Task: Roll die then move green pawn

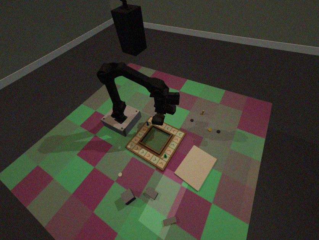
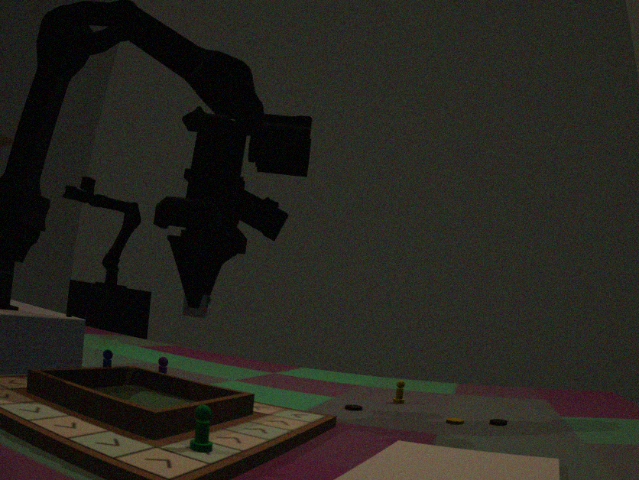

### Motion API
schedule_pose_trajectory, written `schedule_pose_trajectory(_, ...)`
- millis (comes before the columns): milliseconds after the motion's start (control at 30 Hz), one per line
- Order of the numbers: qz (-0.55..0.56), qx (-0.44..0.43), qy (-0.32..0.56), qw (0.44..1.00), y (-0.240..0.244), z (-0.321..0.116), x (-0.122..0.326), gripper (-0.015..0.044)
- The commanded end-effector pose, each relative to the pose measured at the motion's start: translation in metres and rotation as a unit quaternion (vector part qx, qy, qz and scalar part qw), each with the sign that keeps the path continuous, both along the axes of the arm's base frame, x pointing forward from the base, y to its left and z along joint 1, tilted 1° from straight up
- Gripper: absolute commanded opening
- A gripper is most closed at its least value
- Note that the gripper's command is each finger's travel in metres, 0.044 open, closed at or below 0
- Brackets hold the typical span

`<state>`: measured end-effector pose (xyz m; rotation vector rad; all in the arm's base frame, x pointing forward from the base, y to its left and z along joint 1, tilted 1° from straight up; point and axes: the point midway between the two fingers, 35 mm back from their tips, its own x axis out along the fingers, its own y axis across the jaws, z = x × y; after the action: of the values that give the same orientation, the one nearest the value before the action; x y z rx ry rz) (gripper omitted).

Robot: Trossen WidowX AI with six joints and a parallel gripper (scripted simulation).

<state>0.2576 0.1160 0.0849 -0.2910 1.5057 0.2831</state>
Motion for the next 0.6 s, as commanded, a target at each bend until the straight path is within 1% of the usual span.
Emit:
schedule_pose_trajectory(0, -0.032, -0.002, 0.0, 0.999, -0.023, -0.005, 0.005, 0.0)
schedule_pose_trajectory(567, -0.147, 0.005, -0.002, 0.989, -0.096, -0.02, 0.014, 0.0)
